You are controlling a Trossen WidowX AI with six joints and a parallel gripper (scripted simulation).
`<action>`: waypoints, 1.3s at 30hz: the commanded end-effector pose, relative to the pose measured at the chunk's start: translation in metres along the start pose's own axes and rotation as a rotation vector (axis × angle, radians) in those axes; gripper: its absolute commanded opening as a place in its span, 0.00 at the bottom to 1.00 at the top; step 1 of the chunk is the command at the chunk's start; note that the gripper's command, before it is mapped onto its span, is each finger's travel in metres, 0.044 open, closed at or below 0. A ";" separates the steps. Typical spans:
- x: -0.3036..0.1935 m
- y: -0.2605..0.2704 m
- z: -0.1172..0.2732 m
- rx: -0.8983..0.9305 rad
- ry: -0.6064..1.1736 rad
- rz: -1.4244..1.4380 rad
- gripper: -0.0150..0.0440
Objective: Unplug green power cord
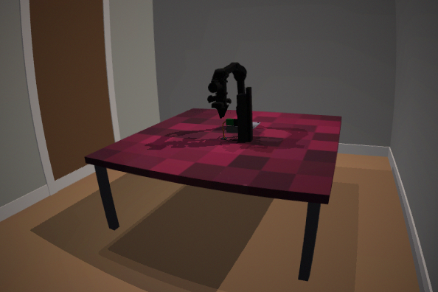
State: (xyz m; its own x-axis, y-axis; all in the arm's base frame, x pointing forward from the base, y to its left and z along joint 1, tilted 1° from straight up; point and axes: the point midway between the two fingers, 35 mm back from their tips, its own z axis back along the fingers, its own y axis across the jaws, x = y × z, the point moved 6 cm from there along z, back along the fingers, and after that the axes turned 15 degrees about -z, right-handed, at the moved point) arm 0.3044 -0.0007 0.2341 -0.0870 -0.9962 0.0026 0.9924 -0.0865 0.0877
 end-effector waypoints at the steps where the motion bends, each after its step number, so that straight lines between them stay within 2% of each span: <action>1: 0.004 -0.002 -0.009 -0.047 0.012 -0.079 0.53; 39: -0.035 -0.009 -0.008 -0.048 0.016 -0.079 0.53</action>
State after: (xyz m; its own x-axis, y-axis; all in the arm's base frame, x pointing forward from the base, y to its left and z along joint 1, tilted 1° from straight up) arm 0.2999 0.0327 0.2261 -0.1599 -0.9870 -0.0149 0.9860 -0.1604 0.0444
